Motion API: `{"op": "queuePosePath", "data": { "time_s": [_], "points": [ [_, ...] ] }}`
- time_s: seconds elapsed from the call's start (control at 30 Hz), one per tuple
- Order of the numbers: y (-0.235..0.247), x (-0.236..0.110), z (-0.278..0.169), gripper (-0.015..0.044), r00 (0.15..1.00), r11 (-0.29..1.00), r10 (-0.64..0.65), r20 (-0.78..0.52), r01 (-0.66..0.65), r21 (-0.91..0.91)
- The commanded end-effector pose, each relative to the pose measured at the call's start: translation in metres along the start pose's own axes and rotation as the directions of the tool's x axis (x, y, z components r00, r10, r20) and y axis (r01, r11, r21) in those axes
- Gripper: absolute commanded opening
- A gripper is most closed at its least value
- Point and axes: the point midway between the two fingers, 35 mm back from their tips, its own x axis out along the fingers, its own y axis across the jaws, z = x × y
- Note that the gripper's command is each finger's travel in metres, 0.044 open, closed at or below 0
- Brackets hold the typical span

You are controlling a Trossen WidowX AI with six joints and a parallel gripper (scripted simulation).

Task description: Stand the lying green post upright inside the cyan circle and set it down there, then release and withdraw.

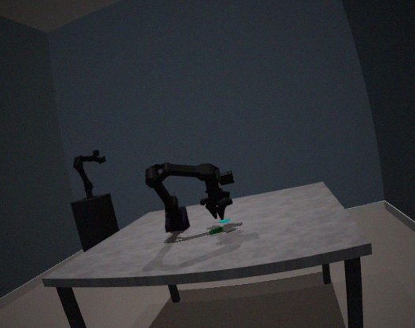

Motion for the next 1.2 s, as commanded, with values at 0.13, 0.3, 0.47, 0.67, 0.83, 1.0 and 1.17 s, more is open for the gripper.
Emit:
{"op": "queuePosePath", "data": {
  "time_s": [0.13, 0.3, 0.47, 0.67, 0.83, 1.0, 1.17],
  "points": [
    [-0.001, 0.047, -0.010, 0.0233, 1.000, 1.000, -0.022, -0.015, 0.022, -0.013],
    [-0.001, 0.047, -0.010, 0.0128, 1.000, 1.000, -0.022, -0.015, 0.022, -0.013],
    [-0.001, 0.047, -0.010, 0.0023, 1.000, 1.000, -0.022, -0.015, 0.022, -0.013],
    [-0.001, 0.043, -0.008, 0.0023, 1.000, 1.000, -0.021, -0.013, 0.021, -0.014],
    [-0.002, 0.028, -0.005, 0.0023, 1.000, 1.000, -0.017, -0.007, 0.017, -0.014],
    [-0.002, 0.013, -0.003, 0.0023, 1.000, 1.000, -0.014, -0.003, 0.014, -0.014],
    [-0.002, -0.002, -0.001, 0.0023, 1.000, 1.000, -0.012, -0.001, 0.012, -0.015]
  ]
}}
